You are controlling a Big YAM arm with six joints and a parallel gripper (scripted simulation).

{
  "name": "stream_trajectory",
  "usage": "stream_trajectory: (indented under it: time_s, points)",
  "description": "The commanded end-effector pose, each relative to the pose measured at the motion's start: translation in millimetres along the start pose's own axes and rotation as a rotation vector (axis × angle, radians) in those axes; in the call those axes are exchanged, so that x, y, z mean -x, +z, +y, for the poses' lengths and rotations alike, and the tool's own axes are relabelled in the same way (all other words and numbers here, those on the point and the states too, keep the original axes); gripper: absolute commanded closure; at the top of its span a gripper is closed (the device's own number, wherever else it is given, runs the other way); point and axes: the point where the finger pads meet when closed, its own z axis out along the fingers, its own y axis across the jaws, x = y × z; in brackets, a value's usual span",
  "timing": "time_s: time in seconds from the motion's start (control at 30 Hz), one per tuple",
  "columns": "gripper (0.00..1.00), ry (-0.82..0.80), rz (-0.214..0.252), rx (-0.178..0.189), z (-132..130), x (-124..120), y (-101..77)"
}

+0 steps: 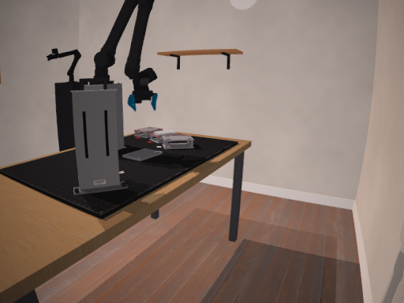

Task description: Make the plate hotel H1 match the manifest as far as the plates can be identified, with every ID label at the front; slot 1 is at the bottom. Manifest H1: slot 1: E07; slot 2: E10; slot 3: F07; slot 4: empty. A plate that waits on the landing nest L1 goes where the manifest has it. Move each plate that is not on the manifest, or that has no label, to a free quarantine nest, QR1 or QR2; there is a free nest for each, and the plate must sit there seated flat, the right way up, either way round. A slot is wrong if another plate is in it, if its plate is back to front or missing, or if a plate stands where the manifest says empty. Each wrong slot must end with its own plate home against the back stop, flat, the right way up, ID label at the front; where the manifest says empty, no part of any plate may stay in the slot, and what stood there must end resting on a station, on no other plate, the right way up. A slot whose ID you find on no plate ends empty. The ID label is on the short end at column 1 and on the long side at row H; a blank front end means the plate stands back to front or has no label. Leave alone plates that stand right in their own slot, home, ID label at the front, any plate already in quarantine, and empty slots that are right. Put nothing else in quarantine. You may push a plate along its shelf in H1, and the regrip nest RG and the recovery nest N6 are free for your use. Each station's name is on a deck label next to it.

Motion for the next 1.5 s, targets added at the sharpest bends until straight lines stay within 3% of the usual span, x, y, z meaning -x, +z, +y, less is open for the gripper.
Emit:
stream_trajectory:
  time_s: [0.0,0.2,0.23,0.53,1.47]
  points:
    - [0.00,0.014,-0.009,0.001,0.0,3.8,-0.5]
    - [0.00,0.014,-0.009,0.001,0.0,3.8,-0.5]
    - [0.00,0.030,-0.007,-0.011,-5.0,7.8,-3.3]
    - [0.00,0.028,-0.010,-0.007,-2.9,20.0,-15.7]
    - [0.00,0.006,-0.003,-0.009,-81.0,43.9,14.6]
